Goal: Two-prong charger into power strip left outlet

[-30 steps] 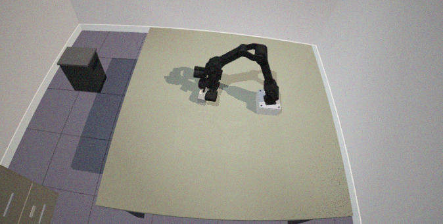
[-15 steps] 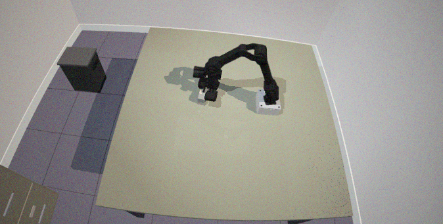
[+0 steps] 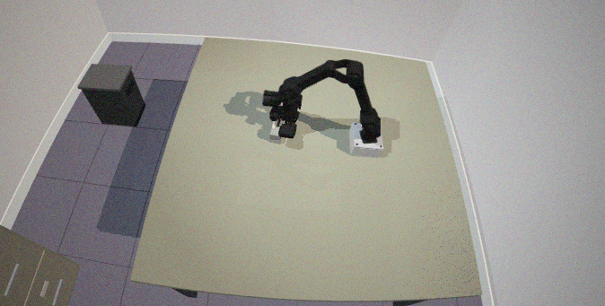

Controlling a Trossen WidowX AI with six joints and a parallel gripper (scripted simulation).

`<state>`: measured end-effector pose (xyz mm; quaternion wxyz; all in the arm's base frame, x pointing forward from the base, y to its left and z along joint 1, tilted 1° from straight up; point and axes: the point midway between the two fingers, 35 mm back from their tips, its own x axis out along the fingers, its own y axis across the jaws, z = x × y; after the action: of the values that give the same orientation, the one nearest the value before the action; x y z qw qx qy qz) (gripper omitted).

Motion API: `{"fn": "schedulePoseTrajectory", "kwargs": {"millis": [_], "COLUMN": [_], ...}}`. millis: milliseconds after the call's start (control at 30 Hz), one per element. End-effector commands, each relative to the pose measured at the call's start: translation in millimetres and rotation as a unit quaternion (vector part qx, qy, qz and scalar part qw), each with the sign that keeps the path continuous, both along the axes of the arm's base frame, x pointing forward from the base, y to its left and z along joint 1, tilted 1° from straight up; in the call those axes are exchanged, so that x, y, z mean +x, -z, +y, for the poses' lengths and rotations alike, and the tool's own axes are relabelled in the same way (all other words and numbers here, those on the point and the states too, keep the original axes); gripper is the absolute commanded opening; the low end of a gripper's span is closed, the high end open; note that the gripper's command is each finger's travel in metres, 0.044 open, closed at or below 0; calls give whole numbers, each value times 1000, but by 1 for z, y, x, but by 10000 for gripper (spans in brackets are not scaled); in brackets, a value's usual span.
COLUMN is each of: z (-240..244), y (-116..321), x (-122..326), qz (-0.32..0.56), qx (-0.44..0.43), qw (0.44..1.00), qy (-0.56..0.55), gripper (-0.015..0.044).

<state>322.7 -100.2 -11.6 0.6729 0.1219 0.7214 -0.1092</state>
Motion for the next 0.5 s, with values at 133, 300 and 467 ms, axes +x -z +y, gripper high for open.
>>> {"fn": "schedulePoseTrajectory", "kwargs": {"millis": [133,300,467], "z": [-3,-4,-5], "y": [0,0,0], "x": [12,14,16], "qz": [-14,-14,-14], "qx": [-3,-3,-3], "qw": [1000,1000,1000], "qy": [1,1,1], "gripper": [0,0,0]}}
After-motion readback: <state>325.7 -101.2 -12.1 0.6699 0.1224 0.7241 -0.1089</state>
